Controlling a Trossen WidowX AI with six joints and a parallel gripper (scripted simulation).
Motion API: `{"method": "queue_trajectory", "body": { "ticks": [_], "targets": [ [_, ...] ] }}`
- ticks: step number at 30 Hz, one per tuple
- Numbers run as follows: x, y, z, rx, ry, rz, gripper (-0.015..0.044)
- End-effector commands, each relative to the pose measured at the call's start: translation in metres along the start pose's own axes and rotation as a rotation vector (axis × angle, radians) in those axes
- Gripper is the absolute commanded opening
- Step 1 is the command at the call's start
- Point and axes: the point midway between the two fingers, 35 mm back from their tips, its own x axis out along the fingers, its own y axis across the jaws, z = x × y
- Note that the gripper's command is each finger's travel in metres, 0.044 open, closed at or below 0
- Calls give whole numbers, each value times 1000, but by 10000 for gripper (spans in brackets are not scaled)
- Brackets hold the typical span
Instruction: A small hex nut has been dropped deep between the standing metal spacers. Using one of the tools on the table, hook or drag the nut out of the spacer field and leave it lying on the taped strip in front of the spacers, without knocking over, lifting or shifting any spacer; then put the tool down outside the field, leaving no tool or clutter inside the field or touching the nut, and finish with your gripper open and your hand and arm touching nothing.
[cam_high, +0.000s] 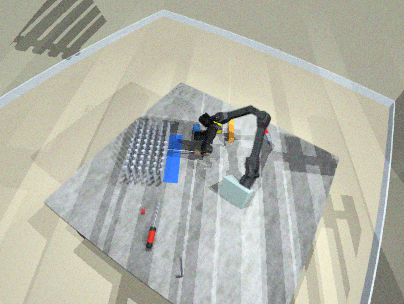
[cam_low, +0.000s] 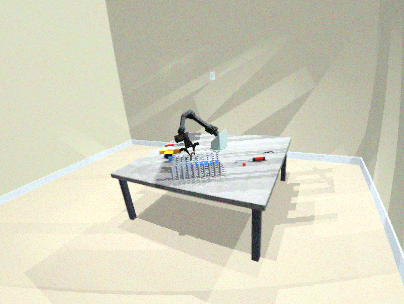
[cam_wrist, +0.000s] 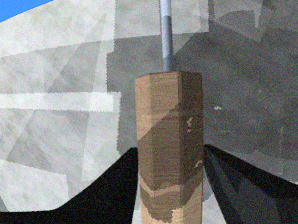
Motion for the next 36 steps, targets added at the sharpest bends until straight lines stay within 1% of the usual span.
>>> {"method": "queue_trajectory", "body": {
  "ticks": [1,20,36],
  "targets": [
    [-1,0,-3,-3,-2,0,0],
    [-5,0,-17,-3,-1,0,0],
    [-17,3,-10,0,-3,-1,0]
  ]
}}
